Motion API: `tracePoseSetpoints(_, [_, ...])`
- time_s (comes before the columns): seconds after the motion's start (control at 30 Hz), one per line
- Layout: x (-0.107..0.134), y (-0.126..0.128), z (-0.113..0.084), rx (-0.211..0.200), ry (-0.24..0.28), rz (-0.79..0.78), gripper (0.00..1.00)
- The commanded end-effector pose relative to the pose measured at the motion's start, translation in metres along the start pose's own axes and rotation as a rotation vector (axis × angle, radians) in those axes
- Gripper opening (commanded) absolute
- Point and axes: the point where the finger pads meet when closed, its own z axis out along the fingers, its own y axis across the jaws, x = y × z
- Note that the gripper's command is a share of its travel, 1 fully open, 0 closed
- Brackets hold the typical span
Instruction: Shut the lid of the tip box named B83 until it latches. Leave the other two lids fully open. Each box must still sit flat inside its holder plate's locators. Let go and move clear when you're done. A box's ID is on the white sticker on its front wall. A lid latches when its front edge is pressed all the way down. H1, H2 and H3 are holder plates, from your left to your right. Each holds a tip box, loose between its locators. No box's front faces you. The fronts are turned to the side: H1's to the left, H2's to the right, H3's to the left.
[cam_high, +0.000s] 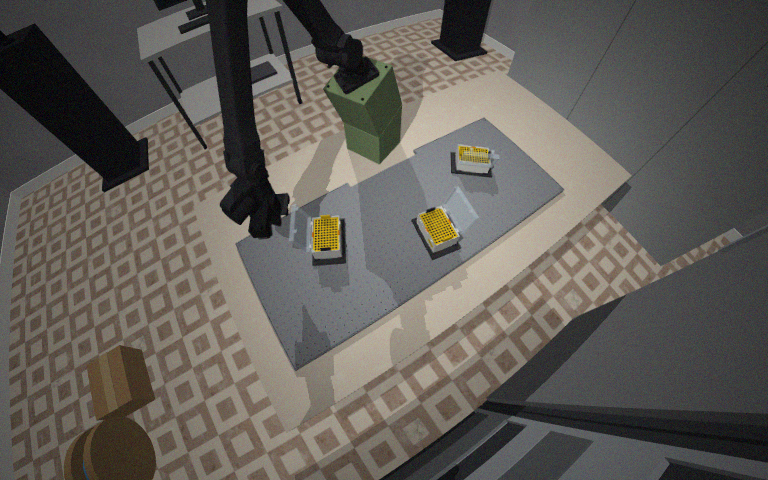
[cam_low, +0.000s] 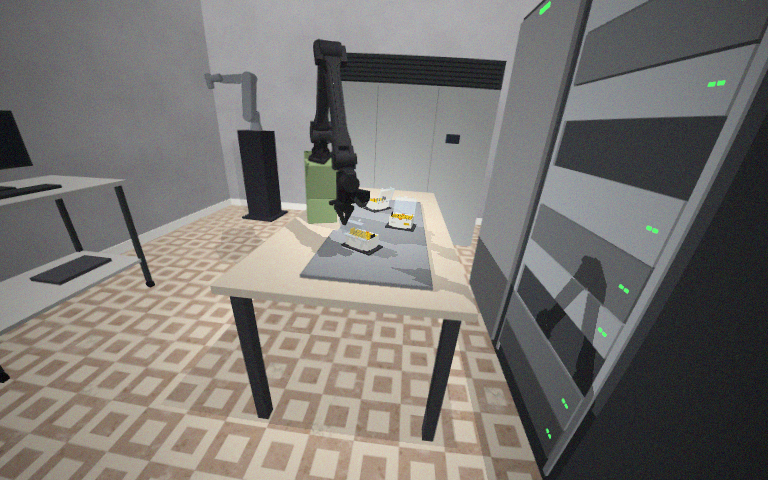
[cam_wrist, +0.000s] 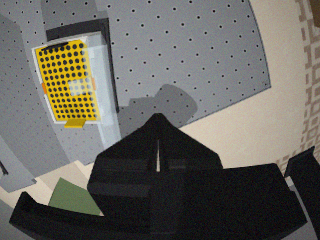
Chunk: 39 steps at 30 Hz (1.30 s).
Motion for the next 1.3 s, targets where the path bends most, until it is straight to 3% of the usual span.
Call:
tracePoseSetpoints(0.0, [-0.011, -0.011, 0.008, 0.014, -0.021, -0.002, 0.00])
tracePoseSetpoints(0.17, [-0.010, -0.011, 0.014, 0.013, -0.020, -0.001, 0.00])
tracePoseSetpoints(0.83, [-0.007, -0.005, 0.008, 0.009, -0.015, 0.000, 0.00])
tracePoseSetpoints(0.87, [-0.007, -0.001, 0.016, 0.004, -0.011, -0.003, 0.00])
tracePoseSetpoints(1.17, [-0.010, 0.010, 0.001, 0.016, -0.030, 0.001, 0.00])
tracePoseSetpoints(1.2, [0.003, 0.009, 0.013, 0.004, 0.000, 0.017, 0.00])
tracePoseSetpoints(1.27, [-0.004, 0.016, 0.009, 0.006, -0.012, 0.003, 0.00])
